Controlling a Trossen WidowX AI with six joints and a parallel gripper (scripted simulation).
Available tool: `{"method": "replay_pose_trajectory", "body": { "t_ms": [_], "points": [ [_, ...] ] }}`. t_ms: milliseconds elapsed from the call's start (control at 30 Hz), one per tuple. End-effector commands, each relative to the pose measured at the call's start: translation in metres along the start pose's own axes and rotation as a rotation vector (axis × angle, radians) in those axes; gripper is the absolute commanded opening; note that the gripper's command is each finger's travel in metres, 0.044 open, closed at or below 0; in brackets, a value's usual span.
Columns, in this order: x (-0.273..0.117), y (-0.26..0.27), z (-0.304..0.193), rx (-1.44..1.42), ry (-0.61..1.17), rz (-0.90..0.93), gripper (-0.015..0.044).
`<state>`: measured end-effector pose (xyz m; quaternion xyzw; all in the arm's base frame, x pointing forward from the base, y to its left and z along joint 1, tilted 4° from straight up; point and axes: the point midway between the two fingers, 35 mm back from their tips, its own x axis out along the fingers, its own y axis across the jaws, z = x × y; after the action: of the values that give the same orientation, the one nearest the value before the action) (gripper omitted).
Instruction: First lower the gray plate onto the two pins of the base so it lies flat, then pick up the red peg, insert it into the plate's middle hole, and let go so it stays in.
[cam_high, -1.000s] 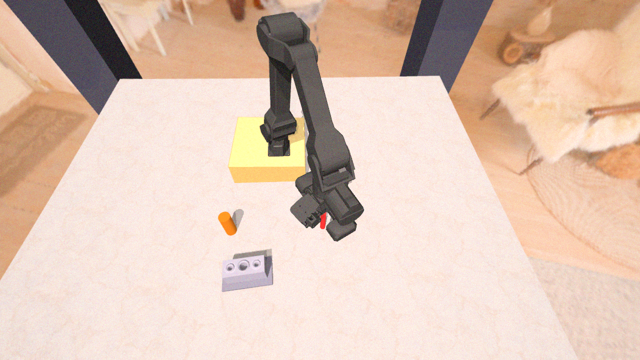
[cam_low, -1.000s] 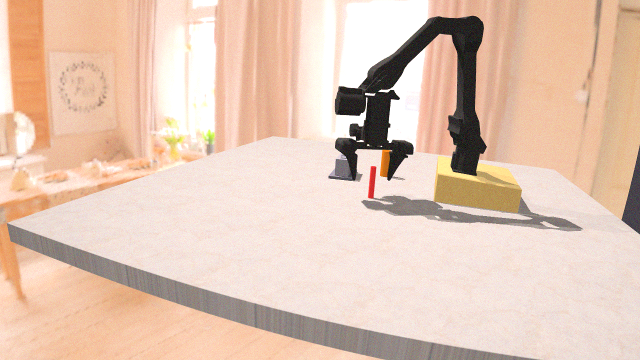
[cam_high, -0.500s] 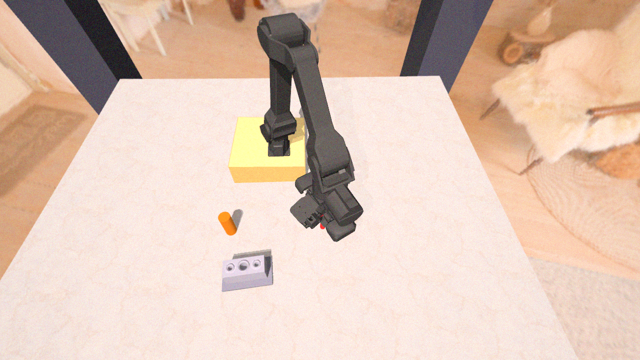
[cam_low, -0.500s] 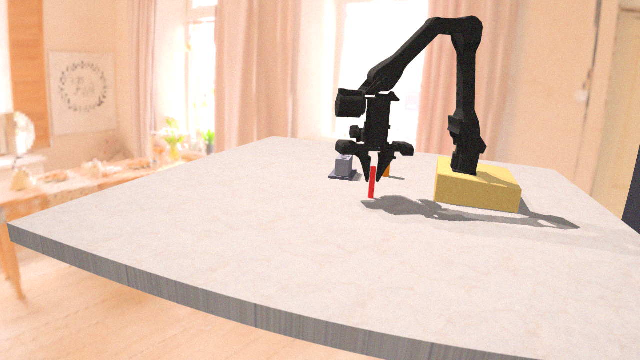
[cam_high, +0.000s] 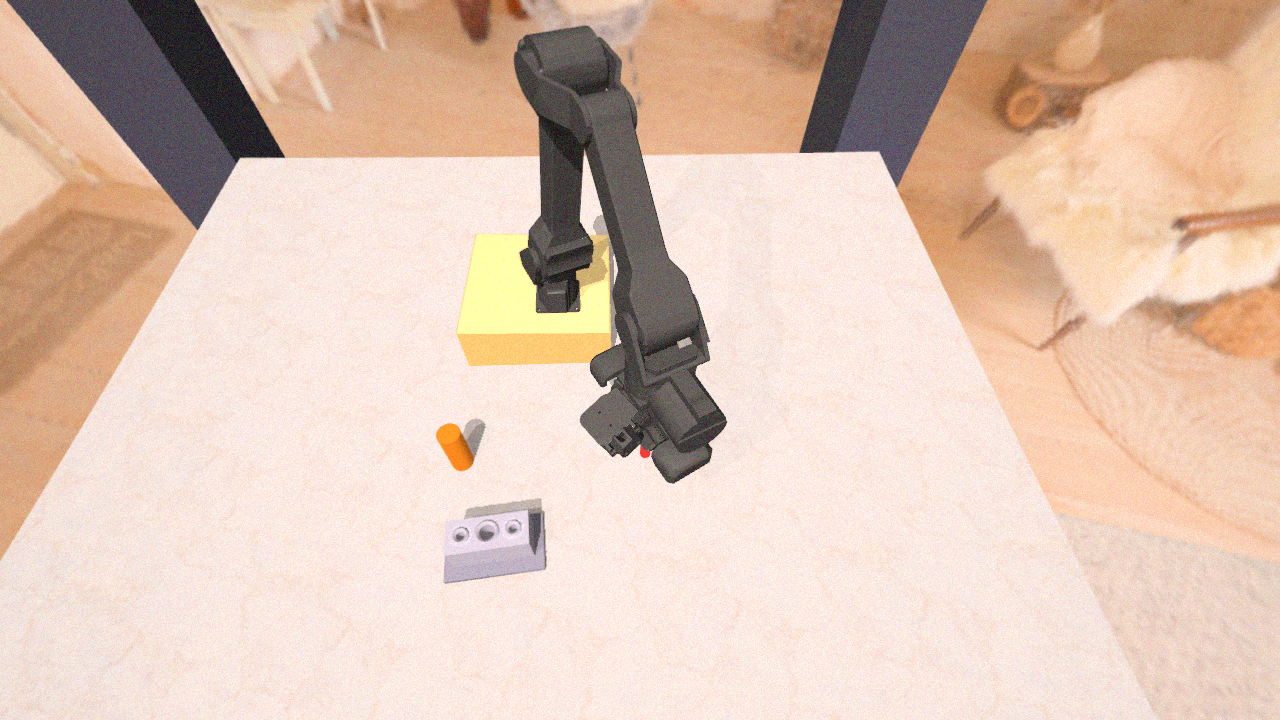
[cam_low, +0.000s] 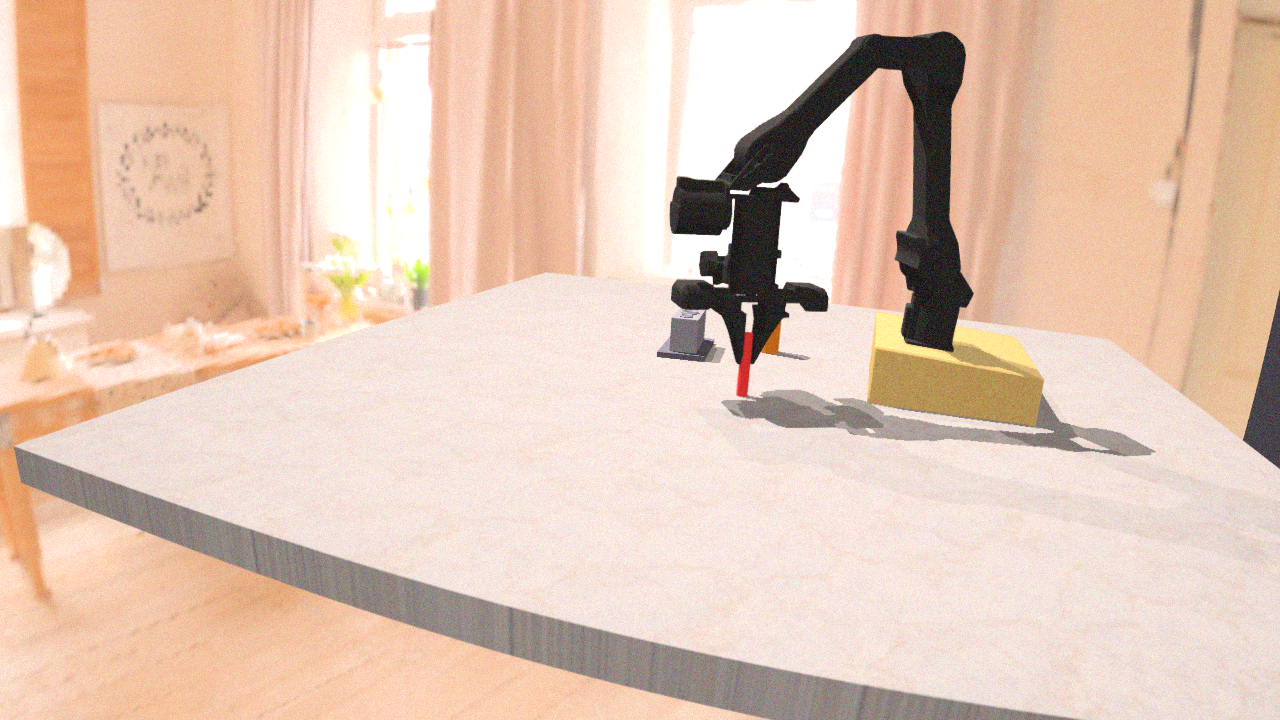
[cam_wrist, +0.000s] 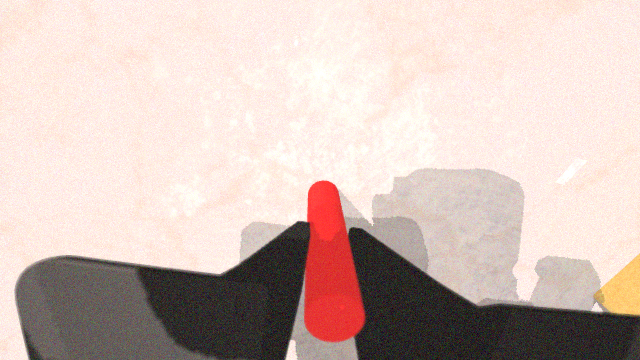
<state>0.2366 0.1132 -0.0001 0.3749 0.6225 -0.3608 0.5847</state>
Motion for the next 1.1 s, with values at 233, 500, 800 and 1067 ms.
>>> {"method": "replay_pose_trajectory", "body": {
  "t_ms": [233, 500, 800, 1067],
  "points": [
    [-0.027, 0.005, 0.000, 0.003, 0.003, 0.004, 0.0000],
    [-0.052, 0.007, 0.000, 0.003, 0.003, 0.004, 0.0000],
    [-0.080, 0.008, 0.001, 0.003, 0.002, 0.004, 0.0000],
    [-0.070, 0.011, 0.013, 0.009, -0.002, -0.004, 0.0000]
  ]
}}
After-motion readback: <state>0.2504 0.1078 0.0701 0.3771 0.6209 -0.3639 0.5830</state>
